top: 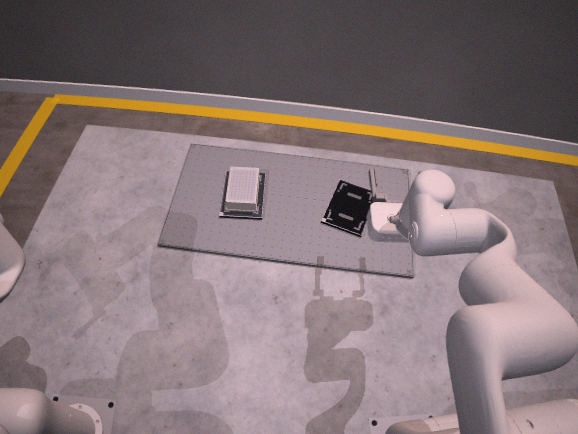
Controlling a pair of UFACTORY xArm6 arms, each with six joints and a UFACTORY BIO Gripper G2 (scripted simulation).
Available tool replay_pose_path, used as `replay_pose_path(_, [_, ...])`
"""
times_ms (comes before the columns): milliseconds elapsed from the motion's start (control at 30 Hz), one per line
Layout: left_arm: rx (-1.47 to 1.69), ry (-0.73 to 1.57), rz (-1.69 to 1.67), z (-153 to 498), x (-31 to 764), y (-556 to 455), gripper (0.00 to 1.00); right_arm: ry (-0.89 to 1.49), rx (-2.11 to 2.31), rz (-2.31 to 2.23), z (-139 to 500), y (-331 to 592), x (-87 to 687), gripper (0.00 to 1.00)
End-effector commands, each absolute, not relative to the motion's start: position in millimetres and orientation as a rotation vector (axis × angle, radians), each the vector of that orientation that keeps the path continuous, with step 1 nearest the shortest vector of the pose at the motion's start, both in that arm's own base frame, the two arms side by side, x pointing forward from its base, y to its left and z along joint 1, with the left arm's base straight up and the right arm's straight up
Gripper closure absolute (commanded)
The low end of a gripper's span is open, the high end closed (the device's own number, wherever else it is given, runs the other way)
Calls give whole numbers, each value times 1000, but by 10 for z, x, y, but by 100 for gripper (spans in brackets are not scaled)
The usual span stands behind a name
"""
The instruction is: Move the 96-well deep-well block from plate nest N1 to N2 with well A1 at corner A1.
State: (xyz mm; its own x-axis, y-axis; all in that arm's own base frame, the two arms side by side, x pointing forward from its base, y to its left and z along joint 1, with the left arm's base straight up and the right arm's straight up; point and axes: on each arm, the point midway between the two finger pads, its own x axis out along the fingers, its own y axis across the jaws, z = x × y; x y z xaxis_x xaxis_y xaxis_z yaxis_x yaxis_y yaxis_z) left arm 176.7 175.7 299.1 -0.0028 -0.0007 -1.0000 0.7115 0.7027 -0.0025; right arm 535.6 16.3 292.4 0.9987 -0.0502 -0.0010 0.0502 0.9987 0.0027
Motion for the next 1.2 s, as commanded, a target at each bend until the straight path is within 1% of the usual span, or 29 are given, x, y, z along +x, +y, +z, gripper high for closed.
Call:
replay_pose_path(0, [619, 1481, -619, 3000, 1772, 1758, 0, -4, 1, -69, 2841, 381, 5465, 63])
replay_pose_path(1167, [619, 1481, -619, 3000, 1772, 1758, 0, -4, 2, -69, 2221, 1694, 6013, 63])
